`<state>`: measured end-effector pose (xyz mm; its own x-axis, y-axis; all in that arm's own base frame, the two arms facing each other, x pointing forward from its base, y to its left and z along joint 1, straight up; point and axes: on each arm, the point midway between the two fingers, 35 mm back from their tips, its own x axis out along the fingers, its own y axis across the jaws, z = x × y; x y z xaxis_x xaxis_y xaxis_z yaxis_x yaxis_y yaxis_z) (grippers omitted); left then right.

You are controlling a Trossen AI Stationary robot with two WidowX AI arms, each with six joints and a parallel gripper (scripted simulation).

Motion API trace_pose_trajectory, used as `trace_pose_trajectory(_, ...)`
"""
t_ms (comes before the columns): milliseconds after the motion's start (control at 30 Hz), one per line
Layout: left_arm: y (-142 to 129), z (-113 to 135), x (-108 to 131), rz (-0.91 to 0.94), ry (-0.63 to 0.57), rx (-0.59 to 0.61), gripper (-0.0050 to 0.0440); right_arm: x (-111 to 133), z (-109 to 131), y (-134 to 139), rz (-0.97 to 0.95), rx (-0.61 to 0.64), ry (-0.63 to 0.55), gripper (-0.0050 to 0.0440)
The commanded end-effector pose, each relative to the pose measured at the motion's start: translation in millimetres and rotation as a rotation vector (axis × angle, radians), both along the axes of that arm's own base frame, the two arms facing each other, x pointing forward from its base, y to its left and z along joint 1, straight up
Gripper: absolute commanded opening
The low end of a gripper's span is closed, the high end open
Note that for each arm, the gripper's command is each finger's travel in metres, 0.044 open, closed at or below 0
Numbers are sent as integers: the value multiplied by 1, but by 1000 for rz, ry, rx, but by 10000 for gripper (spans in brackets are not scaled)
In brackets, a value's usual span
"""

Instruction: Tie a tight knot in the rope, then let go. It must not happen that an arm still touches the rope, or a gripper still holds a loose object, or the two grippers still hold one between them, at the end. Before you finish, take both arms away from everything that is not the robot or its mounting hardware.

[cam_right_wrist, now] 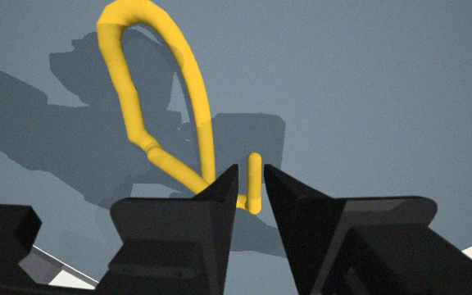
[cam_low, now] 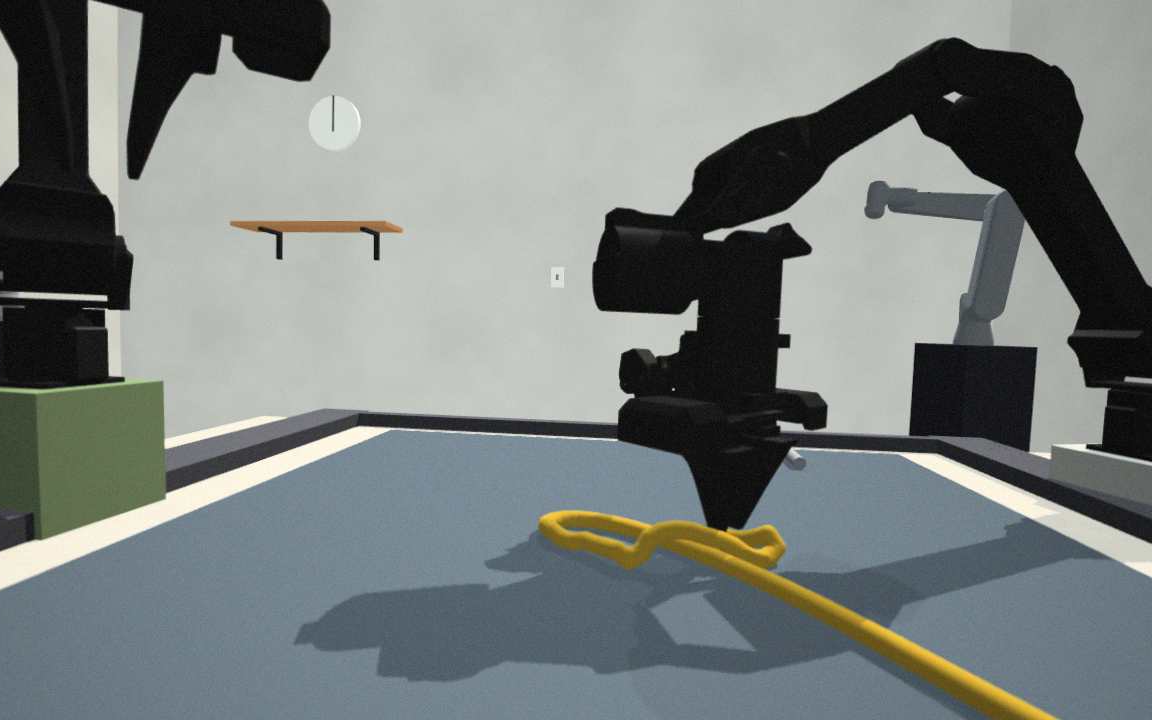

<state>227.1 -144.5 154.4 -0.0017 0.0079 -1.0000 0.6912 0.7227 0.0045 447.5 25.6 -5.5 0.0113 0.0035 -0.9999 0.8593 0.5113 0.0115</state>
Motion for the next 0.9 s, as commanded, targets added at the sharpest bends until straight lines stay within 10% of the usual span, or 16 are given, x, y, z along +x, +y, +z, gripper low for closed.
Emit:
trace_pose_trajectory(0, 0, 5, 0, 2, -16, -6, 100, 2, 2, 0, -2, -2, -17, 100)
trace_pose_trajectory(867, 0, 5, 0, 2, -16, -6, 100, 2, 0, 0, -2, -2, -17, 35)
